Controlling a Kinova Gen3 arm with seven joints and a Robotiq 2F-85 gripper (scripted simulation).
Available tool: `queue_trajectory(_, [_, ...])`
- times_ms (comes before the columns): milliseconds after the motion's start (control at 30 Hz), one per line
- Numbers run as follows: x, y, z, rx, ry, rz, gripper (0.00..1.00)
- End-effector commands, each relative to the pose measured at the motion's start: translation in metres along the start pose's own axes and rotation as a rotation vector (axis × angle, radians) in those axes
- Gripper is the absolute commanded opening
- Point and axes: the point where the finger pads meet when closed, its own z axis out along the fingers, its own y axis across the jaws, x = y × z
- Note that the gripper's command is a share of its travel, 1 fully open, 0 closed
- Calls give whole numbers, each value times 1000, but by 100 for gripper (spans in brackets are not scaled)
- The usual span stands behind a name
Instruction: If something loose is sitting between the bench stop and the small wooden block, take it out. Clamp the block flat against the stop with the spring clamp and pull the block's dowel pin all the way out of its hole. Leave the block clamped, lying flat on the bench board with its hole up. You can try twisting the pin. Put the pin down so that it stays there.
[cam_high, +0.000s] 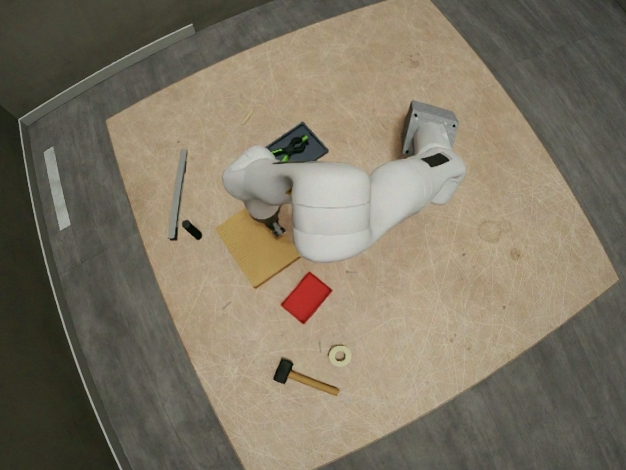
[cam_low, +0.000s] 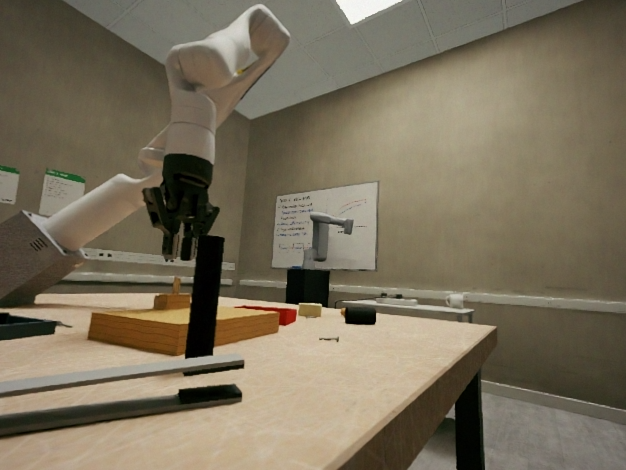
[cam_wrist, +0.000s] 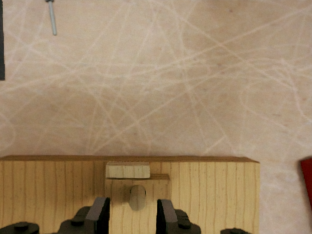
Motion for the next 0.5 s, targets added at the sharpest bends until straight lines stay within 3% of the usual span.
queue_trajectory(0, [0, -1, 0, 1, -1, 4, 34])
queue_trajectory(467, [2, -5, 0, -3, -2, 84, 34])
